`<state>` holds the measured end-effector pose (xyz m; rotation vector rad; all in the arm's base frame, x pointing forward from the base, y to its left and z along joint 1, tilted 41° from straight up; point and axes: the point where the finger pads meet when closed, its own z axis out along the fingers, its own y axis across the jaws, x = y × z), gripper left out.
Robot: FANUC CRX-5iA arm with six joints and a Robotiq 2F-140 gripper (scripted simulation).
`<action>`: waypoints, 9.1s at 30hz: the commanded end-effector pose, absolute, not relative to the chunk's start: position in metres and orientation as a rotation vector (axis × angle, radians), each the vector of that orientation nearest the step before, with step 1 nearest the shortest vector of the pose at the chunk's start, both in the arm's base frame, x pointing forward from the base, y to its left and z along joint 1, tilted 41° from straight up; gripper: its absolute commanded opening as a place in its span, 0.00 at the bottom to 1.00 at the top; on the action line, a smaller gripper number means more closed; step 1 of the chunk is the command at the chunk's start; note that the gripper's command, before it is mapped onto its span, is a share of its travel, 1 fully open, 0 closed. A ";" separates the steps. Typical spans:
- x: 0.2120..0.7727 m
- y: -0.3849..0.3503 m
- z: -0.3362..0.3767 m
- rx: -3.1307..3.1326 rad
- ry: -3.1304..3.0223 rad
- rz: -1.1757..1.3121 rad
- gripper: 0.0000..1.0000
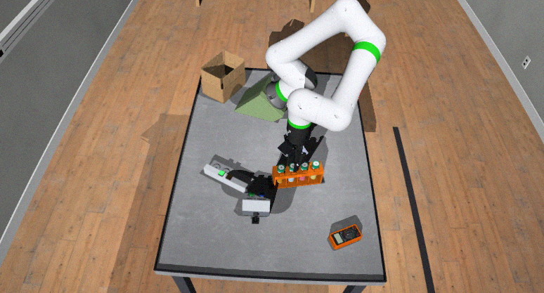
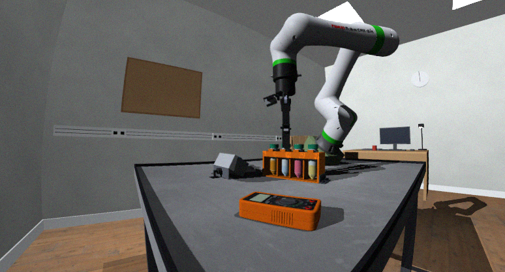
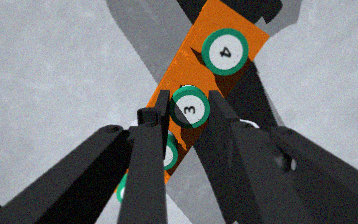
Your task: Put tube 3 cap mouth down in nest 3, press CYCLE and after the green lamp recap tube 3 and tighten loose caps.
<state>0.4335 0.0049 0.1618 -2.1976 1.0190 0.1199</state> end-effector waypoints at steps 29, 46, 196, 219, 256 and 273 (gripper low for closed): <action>0.434 0.004 0.162 -1.487 2.011 0.556 0.30; 0.434 0.005 0.161 -1.443 2.051 0.575 0.41; 0.434 0.005 0.162 -1.706 1.789 0.451 0.30; 0.434 0.006 0.161 -1.443 2.051 0.575 0.41; 0.434 0.005 0.161 -2.169 1.085 0.145 0.30; 0.434 0.005 0.161 -1.994 1.405 0.280 0.30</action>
